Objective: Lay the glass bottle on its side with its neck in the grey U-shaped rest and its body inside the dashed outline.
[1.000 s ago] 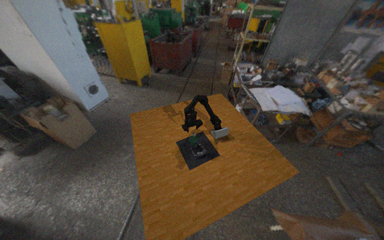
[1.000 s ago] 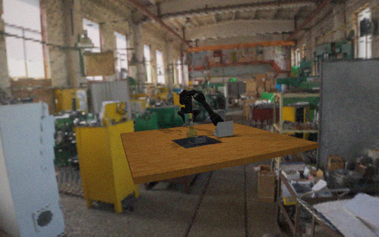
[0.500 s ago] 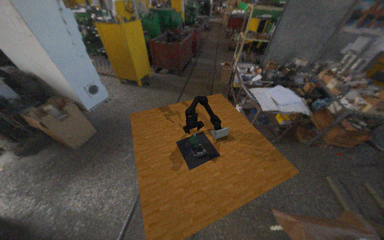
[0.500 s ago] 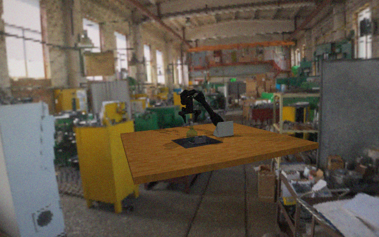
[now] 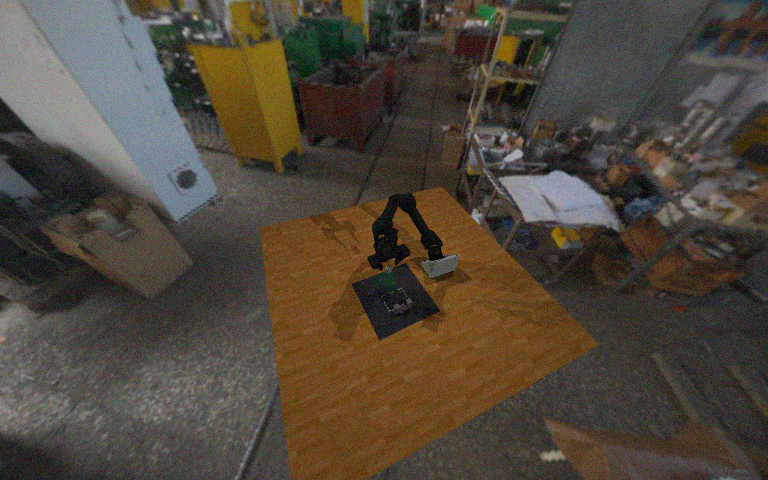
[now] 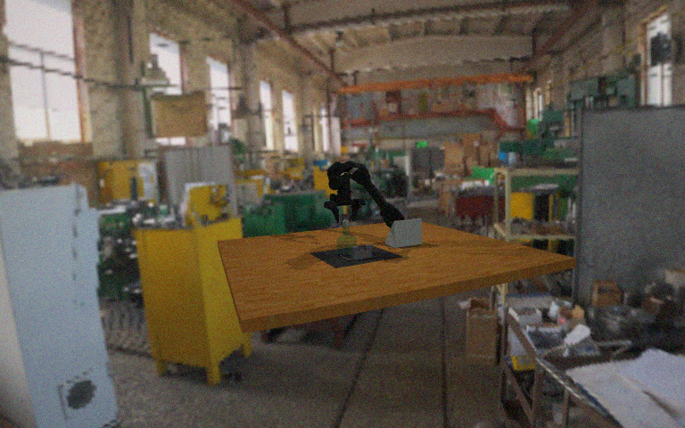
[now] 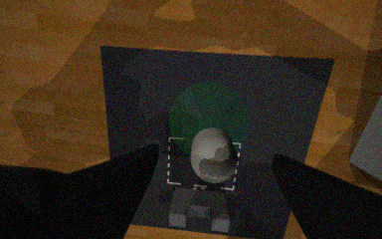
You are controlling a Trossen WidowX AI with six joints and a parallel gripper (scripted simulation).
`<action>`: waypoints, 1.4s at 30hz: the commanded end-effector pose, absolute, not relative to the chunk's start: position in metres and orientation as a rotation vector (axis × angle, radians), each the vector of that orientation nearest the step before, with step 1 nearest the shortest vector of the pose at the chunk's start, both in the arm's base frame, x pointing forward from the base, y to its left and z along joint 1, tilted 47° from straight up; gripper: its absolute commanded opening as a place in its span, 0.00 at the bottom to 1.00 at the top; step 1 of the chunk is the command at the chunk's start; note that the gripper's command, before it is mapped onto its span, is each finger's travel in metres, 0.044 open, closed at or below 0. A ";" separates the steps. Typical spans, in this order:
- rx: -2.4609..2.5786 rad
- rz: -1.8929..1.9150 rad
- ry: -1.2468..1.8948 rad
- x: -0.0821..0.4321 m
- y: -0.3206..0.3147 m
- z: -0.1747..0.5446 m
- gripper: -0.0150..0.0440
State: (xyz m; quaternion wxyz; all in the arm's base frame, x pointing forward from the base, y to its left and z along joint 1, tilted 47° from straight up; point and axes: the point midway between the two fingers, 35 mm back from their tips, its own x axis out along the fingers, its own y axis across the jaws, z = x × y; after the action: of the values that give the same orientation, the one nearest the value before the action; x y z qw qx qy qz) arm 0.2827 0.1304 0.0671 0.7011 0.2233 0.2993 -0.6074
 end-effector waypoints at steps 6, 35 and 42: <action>0.503 -1.356 0.667 0.283 0.132 0.065 0.51; 0.495 -1.353 0.665 0.281 0.139 0.061 0.47; 0.488 -1.355 0.656 0.281 0.143 0.058 0.47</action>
State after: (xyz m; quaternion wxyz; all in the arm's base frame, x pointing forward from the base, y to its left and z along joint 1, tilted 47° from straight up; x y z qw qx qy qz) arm 0.2820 0.1354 0.0628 0.7044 0.2161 0.2915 -0.6101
